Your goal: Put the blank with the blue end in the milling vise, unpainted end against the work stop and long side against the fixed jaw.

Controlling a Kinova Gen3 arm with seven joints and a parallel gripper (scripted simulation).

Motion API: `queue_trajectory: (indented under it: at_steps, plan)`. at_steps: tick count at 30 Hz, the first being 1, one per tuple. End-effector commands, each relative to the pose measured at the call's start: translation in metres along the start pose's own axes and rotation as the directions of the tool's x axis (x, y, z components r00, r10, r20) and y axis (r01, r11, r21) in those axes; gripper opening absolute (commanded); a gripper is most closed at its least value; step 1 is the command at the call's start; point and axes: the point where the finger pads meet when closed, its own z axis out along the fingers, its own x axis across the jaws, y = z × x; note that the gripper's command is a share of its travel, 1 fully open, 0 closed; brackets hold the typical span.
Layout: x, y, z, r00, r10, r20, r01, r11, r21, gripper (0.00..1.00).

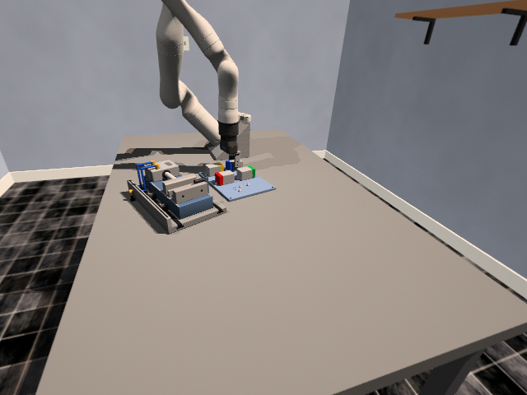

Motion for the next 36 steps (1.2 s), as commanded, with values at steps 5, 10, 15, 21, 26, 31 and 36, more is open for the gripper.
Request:
queue_trajectory:
  at_steps: [5,10,15,21,26,31,36]
  plan:
    - [0.0,0.0,0.0,1.0,0.0,-0.001,0.0,1.0,0.001,0.0]
    - [0.0,0.0,-0.006,1.0,0.0,-0.001,0.0,1.0,0.001,0.0]
    - [0.0,0.0,-0.016,1.0,0.0,-0.001,0.0,1.0,0.001,0.0]
    - [0.0,0.0,-0.028,1.0,0.0,-0.001,0.0,1.0,0.001,0.0]
    - [-0.002,0.001,-0.031,1.0,-0.002,0.005,0.002,1.0,-0.004,0.0]
    - [-0.002,0.001,-0.041,1.0,-0.001,0.003,0.001,1.0,-0.002,0.0]
    - [-0.001,0.0,-0.051,1.0,0.0,0.0,0.0,1.0,0.0,0.0]
